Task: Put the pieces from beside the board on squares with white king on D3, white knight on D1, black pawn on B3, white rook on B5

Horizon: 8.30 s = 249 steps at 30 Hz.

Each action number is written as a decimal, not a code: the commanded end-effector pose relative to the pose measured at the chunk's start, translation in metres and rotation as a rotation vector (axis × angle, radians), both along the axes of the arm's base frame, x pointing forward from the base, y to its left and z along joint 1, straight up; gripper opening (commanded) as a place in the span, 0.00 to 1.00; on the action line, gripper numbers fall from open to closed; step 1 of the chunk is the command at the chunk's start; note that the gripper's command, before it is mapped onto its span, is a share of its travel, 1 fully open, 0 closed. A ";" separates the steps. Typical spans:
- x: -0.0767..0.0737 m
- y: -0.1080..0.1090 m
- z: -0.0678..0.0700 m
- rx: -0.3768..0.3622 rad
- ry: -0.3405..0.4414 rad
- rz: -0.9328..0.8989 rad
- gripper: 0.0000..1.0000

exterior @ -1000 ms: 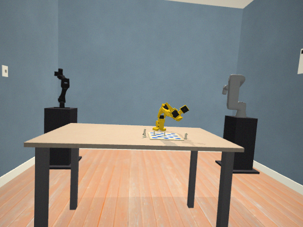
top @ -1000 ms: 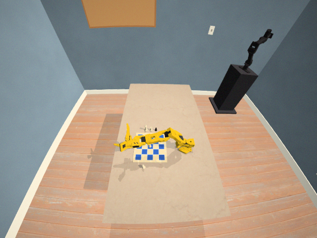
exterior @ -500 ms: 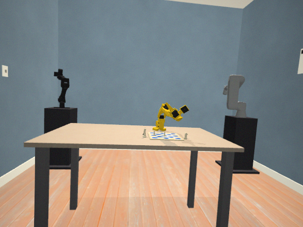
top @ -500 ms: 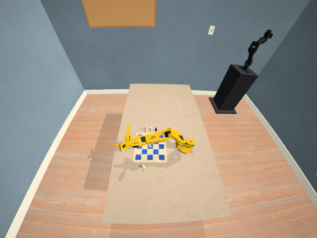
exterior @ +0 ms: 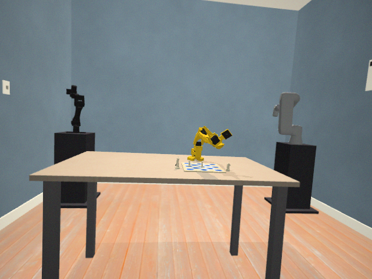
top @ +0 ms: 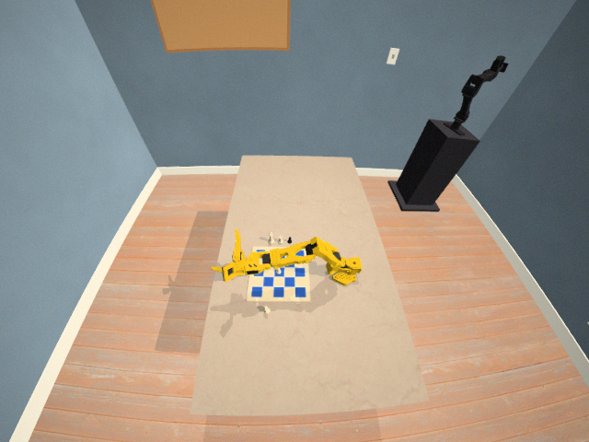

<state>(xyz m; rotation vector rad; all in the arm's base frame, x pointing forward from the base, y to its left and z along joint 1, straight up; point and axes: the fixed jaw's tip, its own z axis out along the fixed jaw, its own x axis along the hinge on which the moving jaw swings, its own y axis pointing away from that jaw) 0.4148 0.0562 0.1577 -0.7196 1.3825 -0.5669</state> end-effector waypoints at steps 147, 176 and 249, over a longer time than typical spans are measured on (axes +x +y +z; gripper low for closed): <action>-0.279 -0.069 -0.014 0.799 0.584 -0.473 0.40; -0.269 -0.039 -0.014 0.669 0.950 -0.395 0.26; -0.250 0.038 -0.066 0.179 1.579 -0.319 0.00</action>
